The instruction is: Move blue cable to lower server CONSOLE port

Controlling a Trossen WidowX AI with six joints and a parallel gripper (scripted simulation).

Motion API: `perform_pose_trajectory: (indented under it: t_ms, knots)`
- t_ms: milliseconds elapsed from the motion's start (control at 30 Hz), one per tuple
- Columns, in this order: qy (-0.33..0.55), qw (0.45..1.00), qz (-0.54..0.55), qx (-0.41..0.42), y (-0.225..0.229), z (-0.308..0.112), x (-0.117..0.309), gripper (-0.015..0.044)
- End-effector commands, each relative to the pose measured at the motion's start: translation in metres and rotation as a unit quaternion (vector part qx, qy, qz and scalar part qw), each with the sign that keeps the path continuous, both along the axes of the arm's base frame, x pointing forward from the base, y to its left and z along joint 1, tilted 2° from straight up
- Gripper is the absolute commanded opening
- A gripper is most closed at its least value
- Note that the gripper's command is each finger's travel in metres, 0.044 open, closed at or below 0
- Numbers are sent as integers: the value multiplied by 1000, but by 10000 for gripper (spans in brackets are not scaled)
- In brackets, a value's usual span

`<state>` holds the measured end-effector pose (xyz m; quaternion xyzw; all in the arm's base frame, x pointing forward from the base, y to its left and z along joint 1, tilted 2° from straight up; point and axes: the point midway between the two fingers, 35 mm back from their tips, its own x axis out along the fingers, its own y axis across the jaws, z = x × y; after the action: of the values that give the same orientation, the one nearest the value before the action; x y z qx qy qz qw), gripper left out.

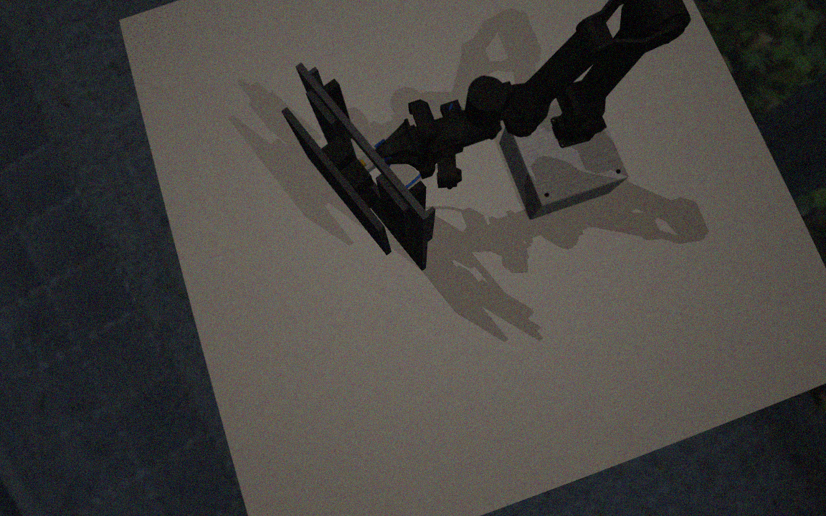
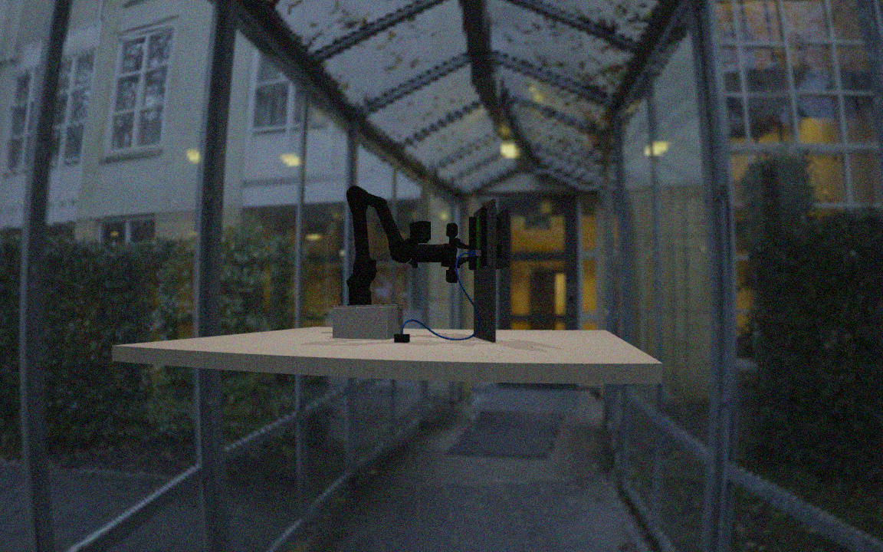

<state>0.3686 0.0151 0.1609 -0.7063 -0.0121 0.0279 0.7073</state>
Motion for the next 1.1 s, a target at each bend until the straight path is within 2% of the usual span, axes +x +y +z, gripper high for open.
perform_pose_trajectory:
  t_ms: [0, 1067]
  knots:
    - [-6, 1000, -1, 0, 0, 5, 2, 0]
    - [-1, 1000, 0, 0, -1, 2, -1, 0]
